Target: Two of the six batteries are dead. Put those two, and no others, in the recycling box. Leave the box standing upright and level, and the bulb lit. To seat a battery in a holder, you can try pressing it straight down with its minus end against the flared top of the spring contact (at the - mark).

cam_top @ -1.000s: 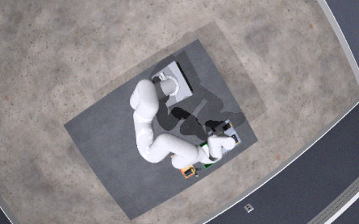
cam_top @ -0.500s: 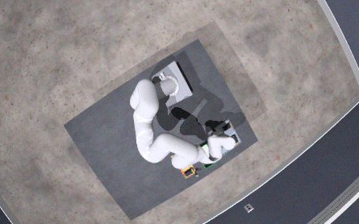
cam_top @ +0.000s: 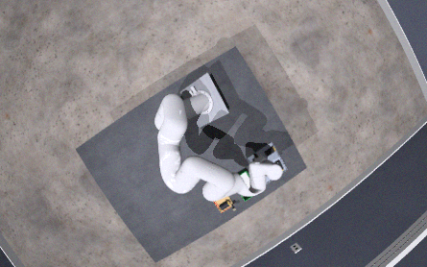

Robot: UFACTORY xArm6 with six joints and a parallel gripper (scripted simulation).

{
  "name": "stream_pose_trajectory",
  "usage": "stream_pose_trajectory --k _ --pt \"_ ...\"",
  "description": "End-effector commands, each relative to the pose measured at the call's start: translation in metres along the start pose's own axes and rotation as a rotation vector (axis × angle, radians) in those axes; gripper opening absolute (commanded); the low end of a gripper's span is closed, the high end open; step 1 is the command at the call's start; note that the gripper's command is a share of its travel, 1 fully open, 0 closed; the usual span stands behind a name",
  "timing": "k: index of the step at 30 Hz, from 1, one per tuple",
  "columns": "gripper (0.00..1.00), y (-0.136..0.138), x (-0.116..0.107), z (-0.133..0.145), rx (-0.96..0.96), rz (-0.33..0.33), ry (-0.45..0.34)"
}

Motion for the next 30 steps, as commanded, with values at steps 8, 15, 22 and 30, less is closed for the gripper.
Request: stream_pose_trajectory --k 8,15,22,30 --pt "0.28 -0.001 -0.021 0.0 0.001 -0.004 -0.002" --pt "0.28 -0.001 -0.081 0.0 0.001 -0.004 -0.002" --pt "0.28 -0.001 -0.095 0.0 0.001 -0.004 -0.002" --pt "0.28 -0.001 -0.095 0.0 -0.004 -0.004 -0.002"
Point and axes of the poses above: the point where the finger pads meet when closed, its own x axis out along the fingers, its own y axis across the jaws, z = x × y, the point moved 10 cm from there along -x, back along the fingers, and after that the axes turned 5 degrees about x, right-handed, at the moved point
